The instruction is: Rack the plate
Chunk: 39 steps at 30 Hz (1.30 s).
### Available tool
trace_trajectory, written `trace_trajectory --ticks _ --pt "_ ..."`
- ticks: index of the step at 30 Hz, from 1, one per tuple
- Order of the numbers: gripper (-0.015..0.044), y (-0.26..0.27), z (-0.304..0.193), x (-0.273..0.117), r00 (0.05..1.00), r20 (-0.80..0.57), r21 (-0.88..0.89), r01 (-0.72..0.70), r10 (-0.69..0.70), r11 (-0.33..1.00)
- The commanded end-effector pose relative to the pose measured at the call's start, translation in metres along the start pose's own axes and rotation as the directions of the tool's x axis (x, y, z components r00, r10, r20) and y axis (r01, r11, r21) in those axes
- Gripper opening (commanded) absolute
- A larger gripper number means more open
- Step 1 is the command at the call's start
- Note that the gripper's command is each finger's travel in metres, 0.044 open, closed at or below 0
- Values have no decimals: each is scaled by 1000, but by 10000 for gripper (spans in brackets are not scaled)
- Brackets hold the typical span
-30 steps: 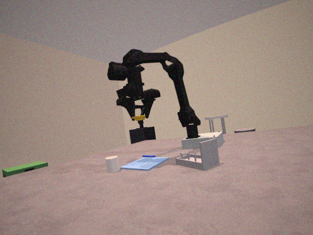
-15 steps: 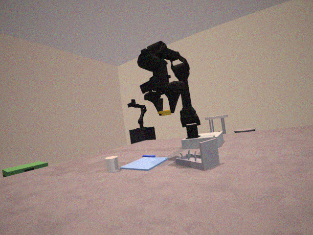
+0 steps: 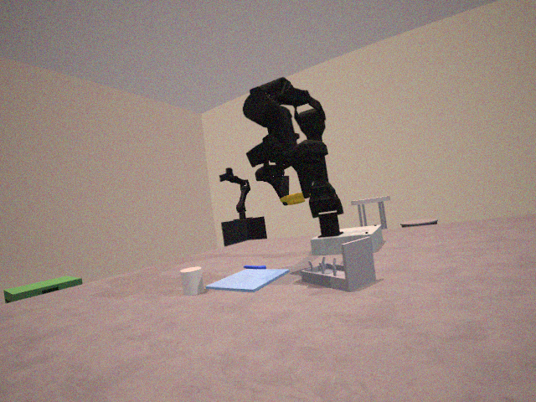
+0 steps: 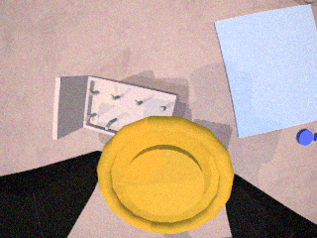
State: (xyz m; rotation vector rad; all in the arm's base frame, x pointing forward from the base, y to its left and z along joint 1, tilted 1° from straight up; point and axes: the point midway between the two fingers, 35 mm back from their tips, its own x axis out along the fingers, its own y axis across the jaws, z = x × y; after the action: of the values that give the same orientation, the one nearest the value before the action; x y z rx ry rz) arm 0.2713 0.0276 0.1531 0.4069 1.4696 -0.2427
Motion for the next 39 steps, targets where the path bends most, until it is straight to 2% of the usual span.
trace_trajectory --ticks 1,11,22,31,39 --pt "0 7 9 21 997 -11 -42 -80 79 996" --pt "0 23 33 59 954 18 -174 -292 300 940" --pt "0 31 51 90 853 64 -350 -466 517 812" --pt "0 30 58 107 739 103 -507 -537 666 674" --pt "0 25 57 115 618 127 -652 -537 776 535"
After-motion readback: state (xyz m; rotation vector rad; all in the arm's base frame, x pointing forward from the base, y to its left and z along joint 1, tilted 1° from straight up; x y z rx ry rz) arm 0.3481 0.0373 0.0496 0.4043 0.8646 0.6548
